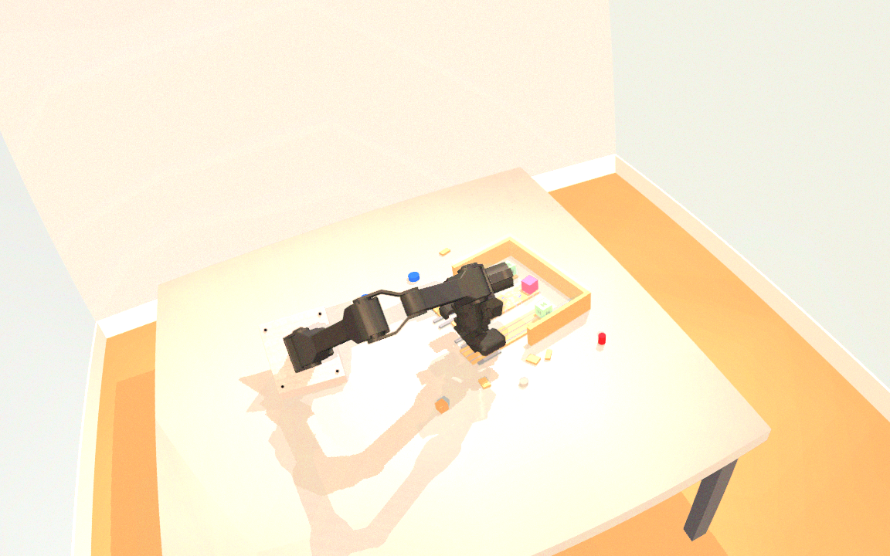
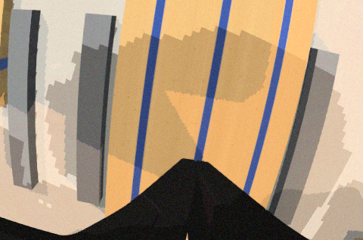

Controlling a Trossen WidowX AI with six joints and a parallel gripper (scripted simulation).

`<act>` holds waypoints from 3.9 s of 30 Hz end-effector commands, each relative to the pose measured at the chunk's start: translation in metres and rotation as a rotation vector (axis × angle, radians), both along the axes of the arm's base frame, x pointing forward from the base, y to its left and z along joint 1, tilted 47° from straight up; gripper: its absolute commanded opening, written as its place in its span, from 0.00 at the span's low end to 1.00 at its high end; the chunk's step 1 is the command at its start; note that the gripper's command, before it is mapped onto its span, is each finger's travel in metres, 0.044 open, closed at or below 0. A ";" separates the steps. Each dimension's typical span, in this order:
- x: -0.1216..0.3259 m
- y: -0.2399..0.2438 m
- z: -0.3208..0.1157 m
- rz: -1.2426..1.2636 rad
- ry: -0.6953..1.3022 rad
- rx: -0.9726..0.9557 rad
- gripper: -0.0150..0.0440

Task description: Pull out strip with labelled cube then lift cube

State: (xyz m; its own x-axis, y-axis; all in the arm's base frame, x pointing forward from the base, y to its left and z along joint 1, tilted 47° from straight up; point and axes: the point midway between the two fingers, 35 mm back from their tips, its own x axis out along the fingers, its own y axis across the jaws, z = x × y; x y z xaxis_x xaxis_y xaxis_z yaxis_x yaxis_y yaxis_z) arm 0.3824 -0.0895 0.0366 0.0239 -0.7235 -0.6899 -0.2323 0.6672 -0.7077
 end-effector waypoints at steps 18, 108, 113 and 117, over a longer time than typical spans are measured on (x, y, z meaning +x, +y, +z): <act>-0.036 -0.010 0.002 -0.004 0.019 -0.005 0.25; -0.120 0.005 0.049 0.010 0.038 -0.004 0.39; -0.102 0.008 0.047 0.018 0.045 -0.004 0.61; -0.089 0.011 0.045 0.018 0.044 -0.004 0.79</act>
State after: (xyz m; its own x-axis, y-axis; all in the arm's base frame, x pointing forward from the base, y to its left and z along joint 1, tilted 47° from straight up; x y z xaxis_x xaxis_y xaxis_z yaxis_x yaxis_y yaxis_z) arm 0.2818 -0.0814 0.0830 0.0052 -0.7276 -0.6860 -0.2782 0.6578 -0.6999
